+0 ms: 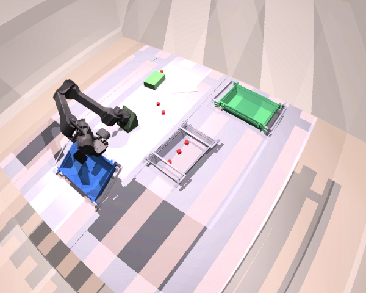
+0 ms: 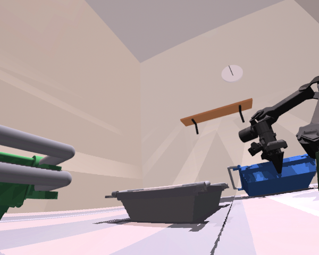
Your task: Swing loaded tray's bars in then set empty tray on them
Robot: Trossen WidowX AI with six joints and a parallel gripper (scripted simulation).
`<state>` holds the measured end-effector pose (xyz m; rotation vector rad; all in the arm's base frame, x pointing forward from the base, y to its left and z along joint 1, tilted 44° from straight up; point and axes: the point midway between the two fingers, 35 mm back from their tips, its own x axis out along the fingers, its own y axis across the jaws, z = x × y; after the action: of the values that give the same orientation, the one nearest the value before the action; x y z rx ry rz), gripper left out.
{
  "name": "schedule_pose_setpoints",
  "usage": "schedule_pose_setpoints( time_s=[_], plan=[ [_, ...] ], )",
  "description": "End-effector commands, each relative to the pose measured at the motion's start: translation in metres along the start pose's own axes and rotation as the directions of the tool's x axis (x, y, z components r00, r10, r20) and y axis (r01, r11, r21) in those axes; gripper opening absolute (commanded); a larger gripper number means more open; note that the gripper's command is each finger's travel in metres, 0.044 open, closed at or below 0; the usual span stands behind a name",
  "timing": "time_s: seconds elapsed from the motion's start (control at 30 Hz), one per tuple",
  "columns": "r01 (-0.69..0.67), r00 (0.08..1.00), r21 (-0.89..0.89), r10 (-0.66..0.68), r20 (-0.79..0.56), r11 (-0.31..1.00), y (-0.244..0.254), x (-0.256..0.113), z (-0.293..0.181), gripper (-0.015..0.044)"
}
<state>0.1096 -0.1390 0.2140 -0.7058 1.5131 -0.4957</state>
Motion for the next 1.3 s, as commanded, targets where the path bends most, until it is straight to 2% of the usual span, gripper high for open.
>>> schedule_pose_setpoints(
  time_s=[0.0, 0.33, 1.07, 1.27],
  plan=[
    [0.004, 1.000, -0.004, -0.004, 0.000, 1.000, -0.001, -0.013, -0.001, 0.0000],
    [0.010, 1.000, -0.005, -0.010, 0.001, 1.000, -0.006, -0.022, -0.001, 0.0000],
    [0.014, 1.000, -0.002, -0.014, 0.004, 1.000, -0.084, -0.057, 0.019, 0.0000],
    [0.015, 1.000, -0.002, -0.015, 0.005, 1.000, -0.087, -0.058, 0.020, 0.0000]
  ],
)
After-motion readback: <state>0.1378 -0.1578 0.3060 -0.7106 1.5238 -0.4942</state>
